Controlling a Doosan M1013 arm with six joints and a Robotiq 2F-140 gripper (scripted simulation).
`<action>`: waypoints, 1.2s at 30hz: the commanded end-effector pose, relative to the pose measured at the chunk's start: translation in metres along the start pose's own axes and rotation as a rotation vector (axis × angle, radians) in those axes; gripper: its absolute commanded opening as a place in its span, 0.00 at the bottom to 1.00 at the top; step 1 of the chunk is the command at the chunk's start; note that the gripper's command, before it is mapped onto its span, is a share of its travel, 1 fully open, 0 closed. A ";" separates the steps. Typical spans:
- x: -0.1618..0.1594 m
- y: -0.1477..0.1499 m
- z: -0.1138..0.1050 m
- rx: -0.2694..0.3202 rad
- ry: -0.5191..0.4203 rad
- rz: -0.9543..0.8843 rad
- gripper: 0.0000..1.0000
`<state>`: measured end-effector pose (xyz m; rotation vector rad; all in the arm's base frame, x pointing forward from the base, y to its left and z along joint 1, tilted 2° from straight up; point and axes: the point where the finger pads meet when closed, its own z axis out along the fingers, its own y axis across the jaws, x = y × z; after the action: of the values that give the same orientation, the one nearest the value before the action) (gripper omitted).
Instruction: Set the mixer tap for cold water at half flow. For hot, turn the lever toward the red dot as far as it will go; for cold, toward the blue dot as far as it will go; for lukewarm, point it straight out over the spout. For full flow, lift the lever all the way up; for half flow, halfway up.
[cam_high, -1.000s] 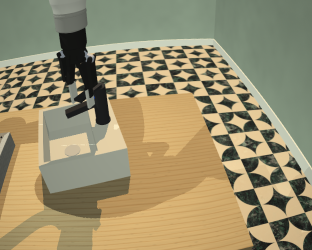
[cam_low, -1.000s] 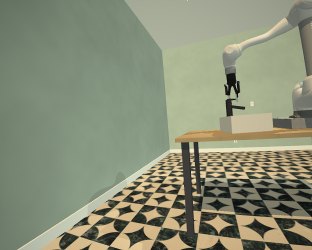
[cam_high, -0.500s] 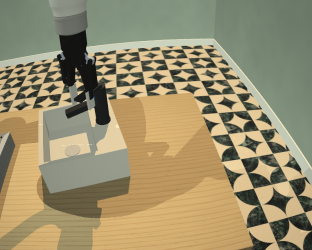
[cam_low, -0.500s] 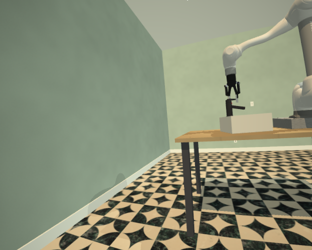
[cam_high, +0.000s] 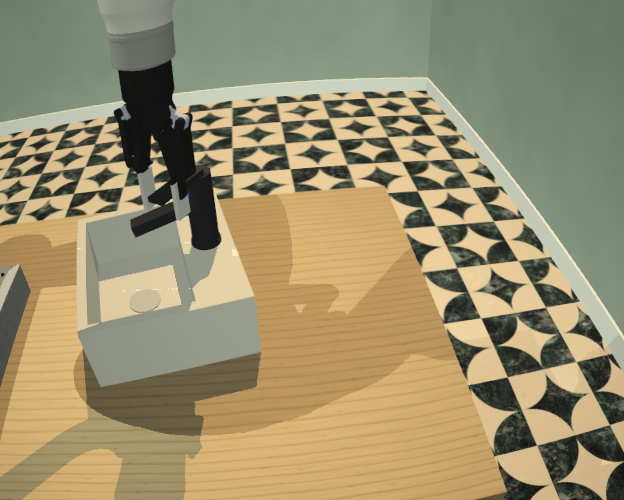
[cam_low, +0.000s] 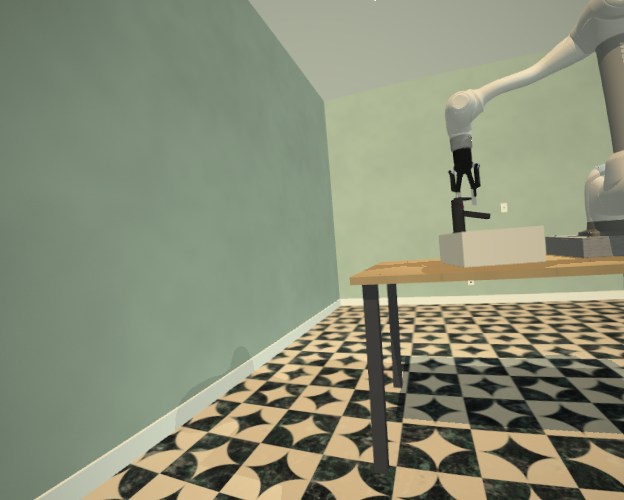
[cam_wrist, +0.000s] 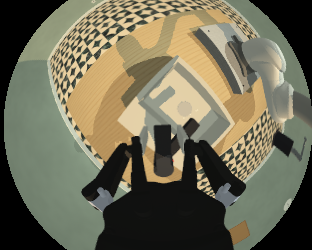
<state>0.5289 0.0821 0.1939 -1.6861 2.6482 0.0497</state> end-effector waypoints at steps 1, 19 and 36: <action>0.000 0.000 0.000 0.000 0.000 0.000 0.39; 0.000 0.000 0.000 0.000 0.000 0.000 0.39; 0.000 0.000 0.000 0.000 0.000 0.000 0.00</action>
<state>0.5289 0.0821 0.1939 -1.6861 2.6482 0.0497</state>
